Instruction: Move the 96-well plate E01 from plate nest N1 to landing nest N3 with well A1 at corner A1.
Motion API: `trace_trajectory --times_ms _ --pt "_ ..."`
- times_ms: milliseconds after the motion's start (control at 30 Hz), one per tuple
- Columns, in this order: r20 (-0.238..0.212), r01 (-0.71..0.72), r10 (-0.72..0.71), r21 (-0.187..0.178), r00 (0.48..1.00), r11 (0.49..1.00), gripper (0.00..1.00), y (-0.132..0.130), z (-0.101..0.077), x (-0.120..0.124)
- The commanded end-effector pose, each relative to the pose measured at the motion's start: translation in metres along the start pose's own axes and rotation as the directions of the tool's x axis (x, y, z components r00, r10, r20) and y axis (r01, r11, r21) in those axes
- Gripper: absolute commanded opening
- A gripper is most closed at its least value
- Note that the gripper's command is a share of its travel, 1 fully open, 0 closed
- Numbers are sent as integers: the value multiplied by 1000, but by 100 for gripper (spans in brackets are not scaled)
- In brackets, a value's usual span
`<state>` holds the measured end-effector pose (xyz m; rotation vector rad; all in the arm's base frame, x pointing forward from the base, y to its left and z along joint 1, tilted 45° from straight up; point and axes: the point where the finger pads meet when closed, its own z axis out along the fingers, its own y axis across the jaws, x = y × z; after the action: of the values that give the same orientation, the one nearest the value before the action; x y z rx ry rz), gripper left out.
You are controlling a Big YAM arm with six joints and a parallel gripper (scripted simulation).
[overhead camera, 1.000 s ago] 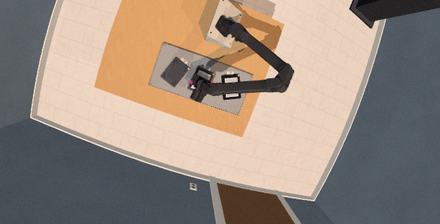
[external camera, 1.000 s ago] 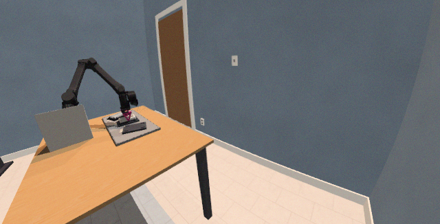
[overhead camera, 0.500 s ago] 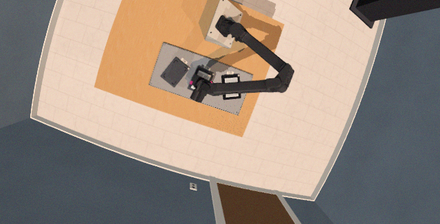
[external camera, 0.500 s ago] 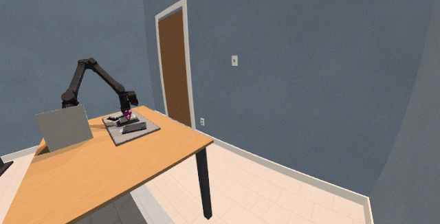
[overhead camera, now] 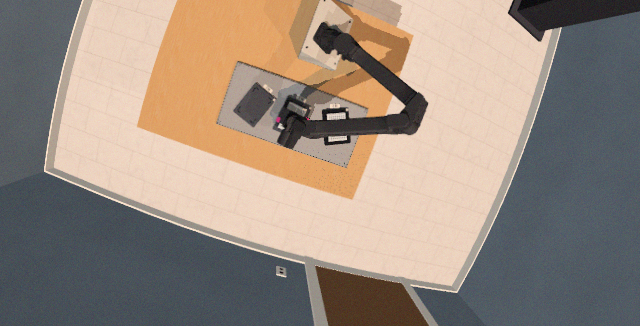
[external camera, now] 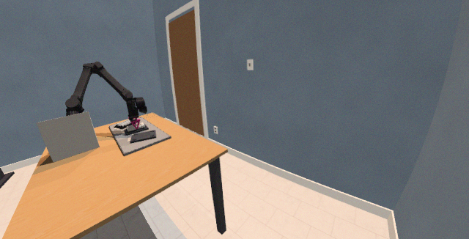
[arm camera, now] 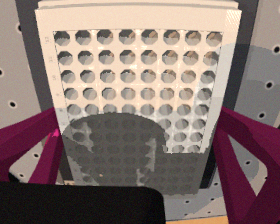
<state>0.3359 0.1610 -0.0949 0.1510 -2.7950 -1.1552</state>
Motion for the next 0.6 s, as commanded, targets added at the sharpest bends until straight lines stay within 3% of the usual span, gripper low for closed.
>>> trace_trajectory --times_ms 0,567 --pt "1 -4 4 -3 1000 1000 0 0 3 1" --pt "3 -2 2 -3 1000 1000 0 1 5 1"
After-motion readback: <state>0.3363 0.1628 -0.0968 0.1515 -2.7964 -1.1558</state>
